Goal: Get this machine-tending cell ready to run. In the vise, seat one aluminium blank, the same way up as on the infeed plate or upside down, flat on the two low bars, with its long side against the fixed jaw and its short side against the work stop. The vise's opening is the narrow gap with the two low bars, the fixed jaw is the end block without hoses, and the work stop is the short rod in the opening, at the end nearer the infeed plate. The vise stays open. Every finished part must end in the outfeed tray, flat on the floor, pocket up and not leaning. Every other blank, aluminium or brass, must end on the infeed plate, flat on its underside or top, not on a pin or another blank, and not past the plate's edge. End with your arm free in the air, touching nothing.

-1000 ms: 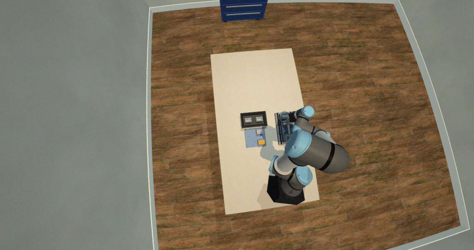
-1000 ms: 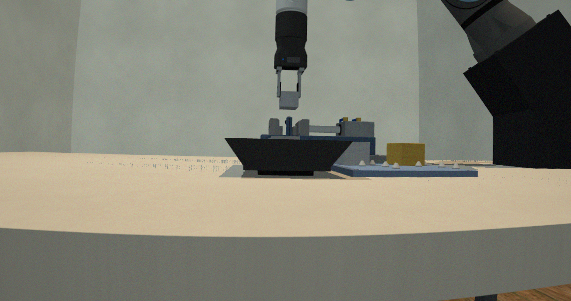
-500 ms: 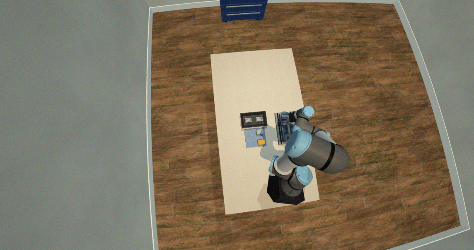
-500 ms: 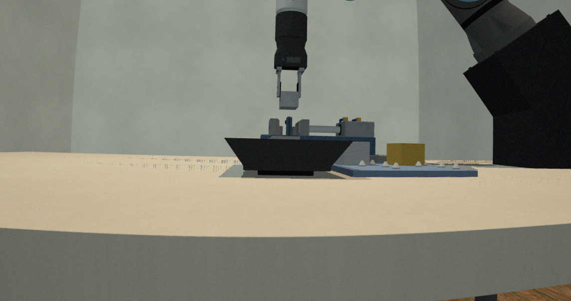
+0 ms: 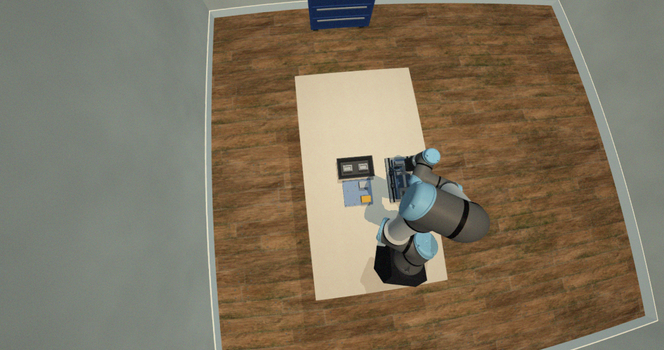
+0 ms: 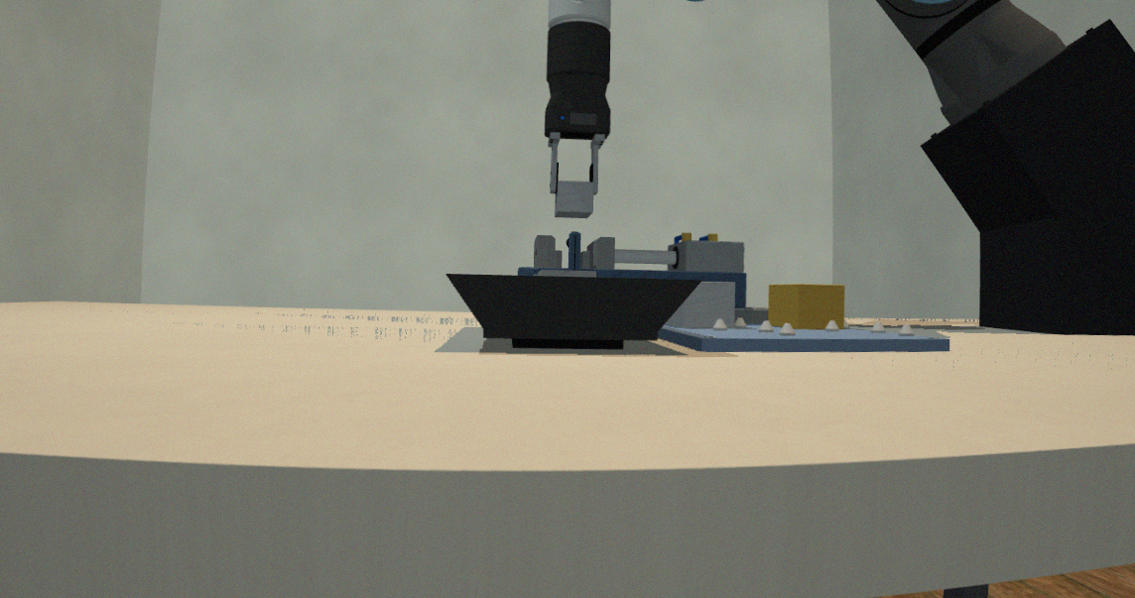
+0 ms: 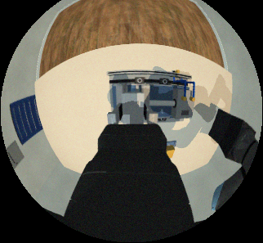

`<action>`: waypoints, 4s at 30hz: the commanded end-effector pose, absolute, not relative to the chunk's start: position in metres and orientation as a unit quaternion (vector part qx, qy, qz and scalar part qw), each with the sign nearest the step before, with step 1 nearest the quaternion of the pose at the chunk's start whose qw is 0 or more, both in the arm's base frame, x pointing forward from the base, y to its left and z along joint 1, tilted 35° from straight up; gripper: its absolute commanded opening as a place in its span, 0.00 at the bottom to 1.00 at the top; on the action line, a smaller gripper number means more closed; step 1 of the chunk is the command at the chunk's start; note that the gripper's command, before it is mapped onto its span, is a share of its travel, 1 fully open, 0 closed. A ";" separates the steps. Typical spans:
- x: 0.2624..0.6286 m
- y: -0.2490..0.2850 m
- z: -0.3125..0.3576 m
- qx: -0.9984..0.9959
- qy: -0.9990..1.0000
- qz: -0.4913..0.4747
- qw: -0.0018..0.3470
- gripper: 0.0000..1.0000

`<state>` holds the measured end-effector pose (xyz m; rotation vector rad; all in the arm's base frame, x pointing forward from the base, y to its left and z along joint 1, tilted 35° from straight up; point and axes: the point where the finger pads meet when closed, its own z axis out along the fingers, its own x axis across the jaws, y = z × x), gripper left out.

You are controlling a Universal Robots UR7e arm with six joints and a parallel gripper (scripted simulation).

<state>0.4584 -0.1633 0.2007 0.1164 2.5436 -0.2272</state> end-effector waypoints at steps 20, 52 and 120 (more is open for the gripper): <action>0.461 -0.164 0.203 0.042 0.953 -0.085 0.288 0.00; 0.461 -0.164 0.203 0.042 0.953 -0.085 0.288 0.00; 0.473 -0.167 0.181 0.042 0.953 -0.084 0.287 0.00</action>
